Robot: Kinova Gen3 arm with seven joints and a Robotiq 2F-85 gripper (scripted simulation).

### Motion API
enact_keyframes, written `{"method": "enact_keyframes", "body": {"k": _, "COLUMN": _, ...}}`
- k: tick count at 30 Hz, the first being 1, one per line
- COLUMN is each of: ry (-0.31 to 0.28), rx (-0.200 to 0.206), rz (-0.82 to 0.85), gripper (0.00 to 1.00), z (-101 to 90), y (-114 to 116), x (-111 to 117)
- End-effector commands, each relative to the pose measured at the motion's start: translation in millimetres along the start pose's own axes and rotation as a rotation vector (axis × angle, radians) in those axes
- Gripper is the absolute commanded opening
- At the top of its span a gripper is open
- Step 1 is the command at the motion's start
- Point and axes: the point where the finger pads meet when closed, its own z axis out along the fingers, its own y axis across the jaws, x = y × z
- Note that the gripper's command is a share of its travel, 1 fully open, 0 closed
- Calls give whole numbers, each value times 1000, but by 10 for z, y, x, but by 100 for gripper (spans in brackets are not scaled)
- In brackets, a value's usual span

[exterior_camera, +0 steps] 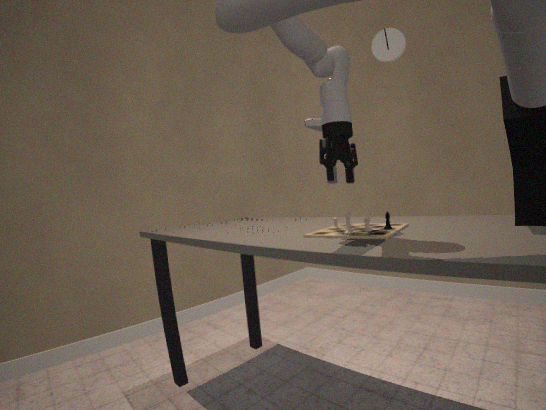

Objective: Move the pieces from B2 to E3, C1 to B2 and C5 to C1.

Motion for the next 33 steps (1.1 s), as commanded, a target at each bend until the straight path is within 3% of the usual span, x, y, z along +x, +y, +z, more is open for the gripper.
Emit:
{"method": "enact_keyframes", "body": {"k": 1, "ry": 1, "rx": -2, "rz": 36, "gripper": 100, "z": 11, "y": 93, "x": 67}}
{"method": "enact_keyframes", "body": {"k": 14, "ry": 0, "rx": -2, "rz": 343, "gripper": 100, "z": 142, "y": 549, "x": 550}}
{"method": "enact_keyframes", "body": {"k": 25, "ry": -2, "rx": -2, "rz": 400, "gripper": 100, "z": 170, "y": 629, "x": 628}}
{"method": "enact_keyframes", "body": {"k": 26, "ry": -2, "rx": -2, "rz": 400, "gripper": 34, "z": 170, "y": 629, "x": 628}}
{"method": "enact_keyframes", "body": {"k": 33, "ry": -2, "rx": -2, "rz": 400, "gripper": 34, "z": 170, "y": 629, "x": 628}}
